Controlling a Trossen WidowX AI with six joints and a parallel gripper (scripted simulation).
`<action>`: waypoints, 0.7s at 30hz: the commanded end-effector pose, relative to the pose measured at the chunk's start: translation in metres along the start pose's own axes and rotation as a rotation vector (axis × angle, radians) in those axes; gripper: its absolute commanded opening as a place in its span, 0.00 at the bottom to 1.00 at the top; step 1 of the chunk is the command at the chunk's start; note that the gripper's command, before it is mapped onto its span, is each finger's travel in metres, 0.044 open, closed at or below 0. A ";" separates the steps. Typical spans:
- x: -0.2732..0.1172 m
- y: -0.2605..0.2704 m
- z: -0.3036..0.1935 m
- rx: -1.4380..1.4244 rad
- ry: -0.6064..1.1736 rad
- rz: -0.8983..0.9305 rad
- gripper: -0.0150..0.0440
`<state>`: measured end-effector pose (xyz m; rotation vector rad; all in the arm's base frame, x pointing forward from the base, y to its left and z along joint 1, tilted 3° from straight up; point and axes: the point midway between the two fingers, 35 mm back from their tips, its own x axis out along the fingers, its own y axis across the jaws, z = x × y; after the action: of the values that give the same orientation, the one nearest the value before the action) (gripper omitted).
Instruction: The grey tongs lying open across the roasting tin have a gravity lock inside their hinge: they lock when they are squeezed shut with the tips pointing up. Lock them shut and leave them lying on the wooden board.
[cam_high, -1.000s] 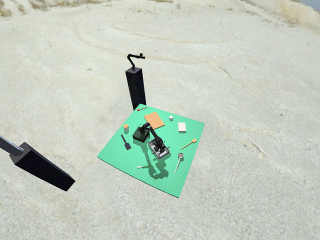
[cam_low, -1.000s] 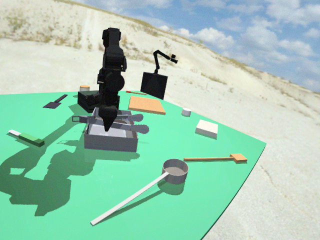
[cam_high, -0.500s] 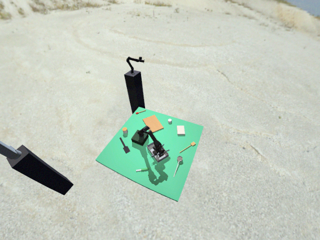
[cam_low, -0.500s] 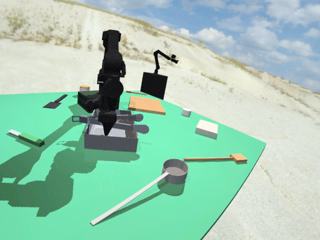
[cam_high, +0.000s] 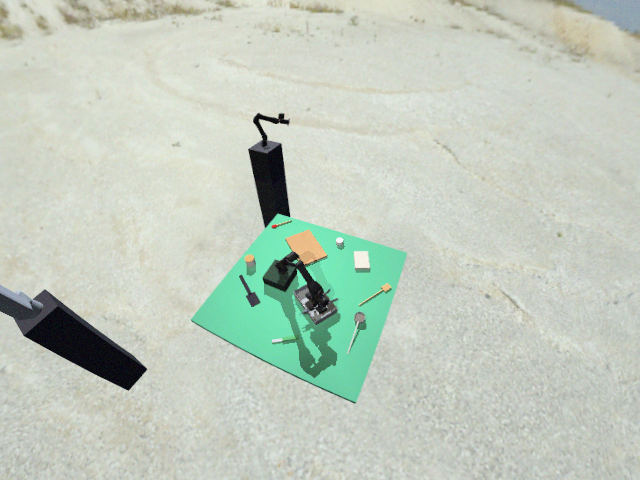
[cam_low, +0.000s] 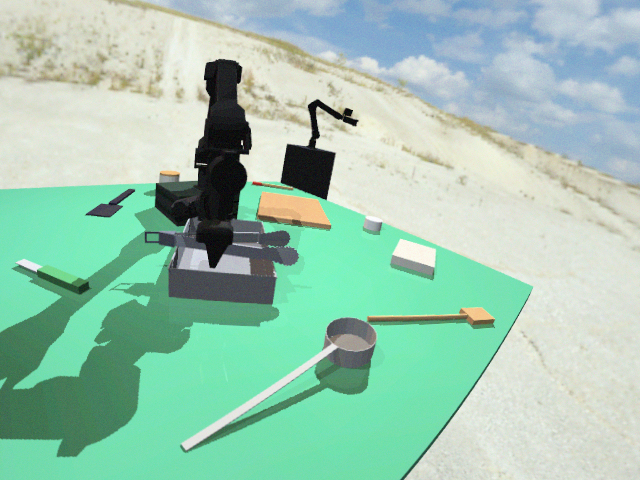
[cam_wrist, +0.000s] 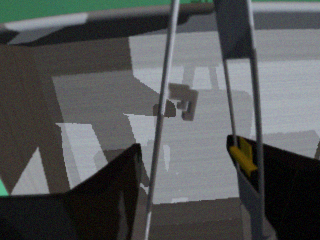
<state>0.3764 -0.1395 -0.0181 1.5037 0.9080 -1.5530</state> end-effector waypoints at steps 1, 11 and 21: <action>0.000 0.001 0.000 0.000 0.000 0.002 0.69; 0.000 0.001 0.000 0.000 0.000 0.002 0.57; 0.000 0.001 0.000 0.000 0.000 0.002 0.46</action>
<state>0.3765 -0.1396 -0.0181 1.5038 0.9079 -1.5530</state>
